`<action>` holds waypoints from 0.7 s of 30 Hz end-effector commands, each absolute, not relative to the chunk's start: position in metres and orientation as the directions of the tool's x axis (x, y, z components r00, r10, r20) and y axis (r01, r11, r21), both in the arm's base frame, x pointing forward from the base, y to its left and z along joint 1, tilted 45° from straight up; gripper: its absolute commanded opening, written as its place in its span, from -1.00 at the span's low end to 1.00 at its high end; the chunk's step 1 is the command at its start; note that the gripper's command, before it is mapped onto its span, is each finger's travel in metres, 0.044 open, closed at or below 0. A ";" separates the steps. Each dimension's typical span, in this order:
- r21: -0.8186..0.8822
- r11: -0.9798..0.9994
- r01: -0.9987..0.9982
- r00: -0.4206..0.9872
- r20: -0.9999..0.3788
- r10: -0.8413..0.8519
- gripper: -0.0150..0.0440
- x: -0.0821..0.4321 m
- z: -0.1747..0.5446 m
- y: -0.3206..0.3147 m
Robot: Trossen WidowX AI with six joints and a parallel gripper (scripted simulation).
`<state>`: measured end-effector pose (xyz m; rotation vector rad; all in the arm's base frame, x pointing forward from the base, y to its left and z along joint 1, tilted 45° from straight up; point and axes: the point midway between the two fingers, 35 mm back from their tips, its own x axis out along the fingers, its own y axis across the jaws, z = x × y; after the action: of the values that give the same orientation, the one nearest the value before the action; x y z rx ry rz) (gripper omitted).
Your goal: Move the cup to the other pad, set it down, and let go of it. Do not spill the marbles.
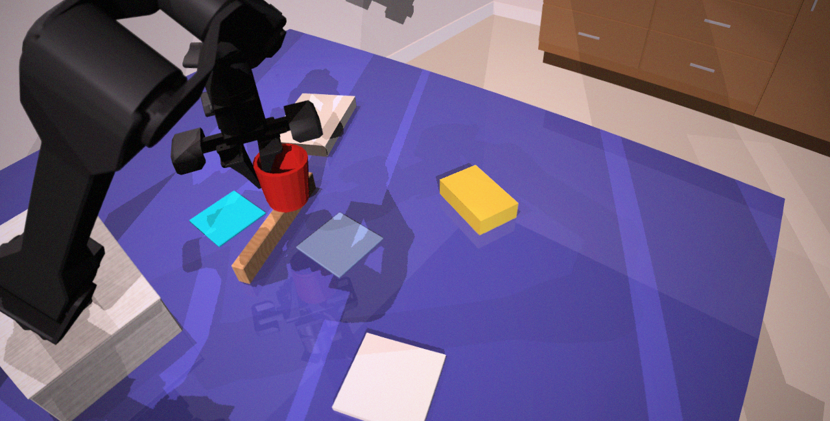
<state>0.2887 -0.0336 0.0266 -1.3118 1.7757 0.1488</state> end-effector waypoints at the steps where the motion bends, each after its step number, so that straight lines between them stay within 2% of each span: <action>1: -0.378 0.435 -0.817 -0.049 -0.707 -0.706 -0.49 0.284 0.016 -0.026; 21: -0.377 0.436 -0.817 -0.049 -0.709 -0.704 -0.49 0.269 -0.017 0.012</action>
<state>0.2732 0.0067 -0.0089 -1.3098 1.7774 0.1549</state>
